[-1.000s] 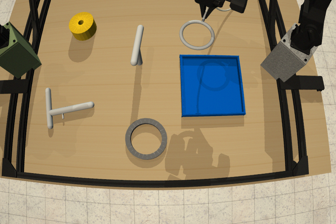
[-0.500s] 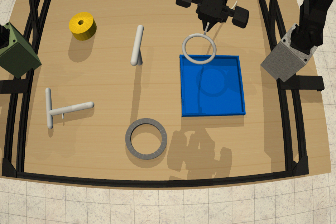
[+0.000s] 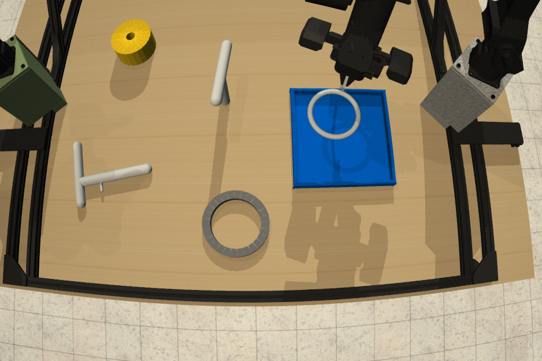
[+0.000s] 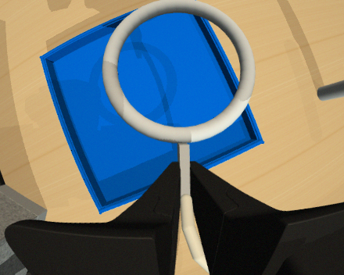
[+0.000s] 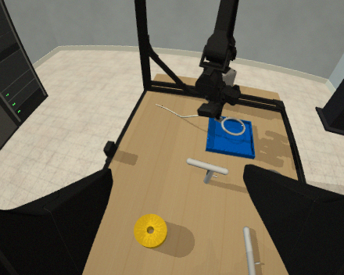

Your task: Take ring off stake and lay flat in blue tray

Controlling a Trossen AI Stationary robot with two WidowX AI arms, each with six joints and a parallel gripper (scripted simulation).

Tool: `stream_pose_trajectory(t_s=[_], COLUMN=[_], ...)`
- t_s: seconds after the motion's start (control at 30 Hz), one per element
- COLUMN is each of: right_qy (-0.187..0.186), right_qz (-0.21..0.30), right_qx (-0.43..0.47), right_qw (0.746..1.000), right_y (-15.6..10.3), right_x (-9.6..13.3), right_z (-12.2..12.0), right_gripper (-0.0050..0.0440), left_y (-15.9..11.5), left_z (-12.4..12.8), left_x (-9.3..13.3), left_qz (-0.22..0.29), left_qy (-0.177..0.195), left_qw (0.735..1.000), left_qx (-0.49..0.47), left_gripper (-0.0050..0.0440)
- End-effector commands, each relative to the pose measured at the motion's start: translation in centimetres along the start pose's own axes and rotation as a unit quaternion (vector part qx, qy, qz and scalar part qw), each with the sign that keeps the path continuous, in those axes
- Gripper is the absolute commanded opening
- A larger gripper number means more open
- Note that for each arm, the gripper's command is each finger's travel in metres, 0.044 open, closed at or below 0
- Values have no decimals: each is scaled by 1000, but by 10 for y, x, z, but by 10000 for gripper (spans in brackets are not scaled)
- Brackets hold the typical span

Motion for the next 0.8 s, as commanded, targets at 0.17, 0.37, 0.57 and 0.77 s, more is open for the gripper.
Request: stream_pose_trajectory(t_s=[0.17,0.37,0.57,0.77], right_qy=[-2,-2,-2,-2], right_qz=[1,1,1,1], right_qx=[-1,-1,-1,-1], right_qw=[1000,1000,1000,1000], right_y=[0,0,0,0], right_x=[0,0,0,0], right_z=[0,0,0,0], right_gripper=[400,400,400,400], left_y=[8,7,5,2], left_z=[33,34,33,33], left_x=[-26,-29,-37,-46], left_qz=[0,0,0,0], left_qy=[4,4,4,4], left_qw=[1000,1000,1000,1000], left_qx=[-3,-3,-3,-3], left_gripper=[0,0,0,0])
Point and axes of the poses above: on each arm, the point midway between the two fingers, 35 mm back from their tips, its own x axis back along the fingers, its own z axis across the jaws, y = z × x, the point moved 5 cm from there along x, back along the fingers, and after that the axes turned 2 degrees about x, right-handed, at the moved point
